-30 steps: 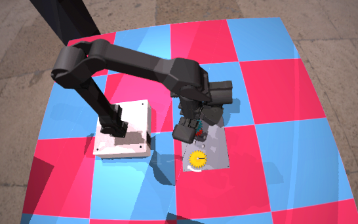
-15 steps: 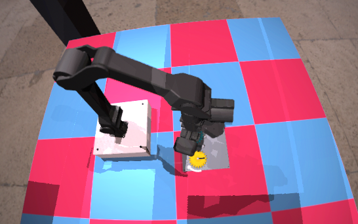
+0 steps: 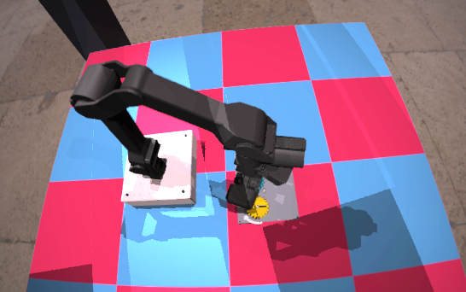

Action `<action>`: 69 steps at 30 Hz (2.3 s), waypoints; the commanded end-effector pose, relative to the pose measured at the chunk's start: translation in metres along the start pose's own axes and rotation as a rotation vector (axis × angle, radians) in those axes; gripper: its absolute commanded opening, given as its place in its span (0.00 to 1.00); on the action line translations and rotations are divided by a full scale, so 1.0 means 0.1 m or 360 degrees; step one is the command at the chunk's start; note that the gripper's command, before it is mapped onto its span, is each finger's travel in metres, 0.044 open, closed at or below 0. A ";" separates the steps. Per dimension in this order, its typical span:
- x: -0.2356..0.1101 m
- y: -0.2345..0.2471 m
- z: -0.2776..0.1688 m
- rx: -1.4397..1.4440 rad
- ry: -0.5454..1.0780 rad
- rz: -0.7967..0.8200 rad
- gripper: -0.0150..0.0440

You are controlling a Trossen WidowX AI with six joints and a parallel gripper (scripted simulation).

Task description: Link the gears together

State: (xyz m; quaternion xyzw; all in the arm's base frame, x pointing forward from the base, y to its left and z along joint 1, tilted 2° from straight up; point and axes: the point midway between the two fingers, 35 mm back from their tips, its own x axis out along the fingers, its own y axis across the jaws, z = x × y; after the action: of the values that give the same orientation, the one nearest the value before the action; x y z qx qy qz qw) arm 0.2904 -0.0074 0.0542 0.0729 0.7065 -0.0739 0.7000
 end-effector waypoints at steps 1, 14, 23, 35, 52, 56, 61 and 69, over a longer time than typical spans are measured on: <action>0.00 -0.01 0.00 -0.0007 0.0002 -0.0009 0.25; 0.01 -0.01 0.01 -0.0024 0.0002 -0.0009 0.25; 0.13 -0.01 0.00 -0.0188 0.0003 -0.0009 0.25; 0.30 -0.01 0.01 -0.0135 0.0003 -0.0009 0.25; 0.47 -0.02 0.00 0.0215 0.0002 -0.0009 0.25; 0.46 -0.02 0.01 0.0169 0.0002 -0.0009 0.25; 0.46 -0.01 0.00 0.0023 0.0002 -0.0009 0.25; 0.47 -0.01 -0.01 -0.0197 0.0003 -0.0009 0.25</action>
State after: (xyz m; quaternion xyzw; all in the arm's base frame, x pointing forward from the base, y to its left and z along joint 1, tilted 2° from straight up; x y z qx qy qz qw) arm 0.2899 -0.0081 0.0084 0.0449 0.7088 -0.0484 0.7023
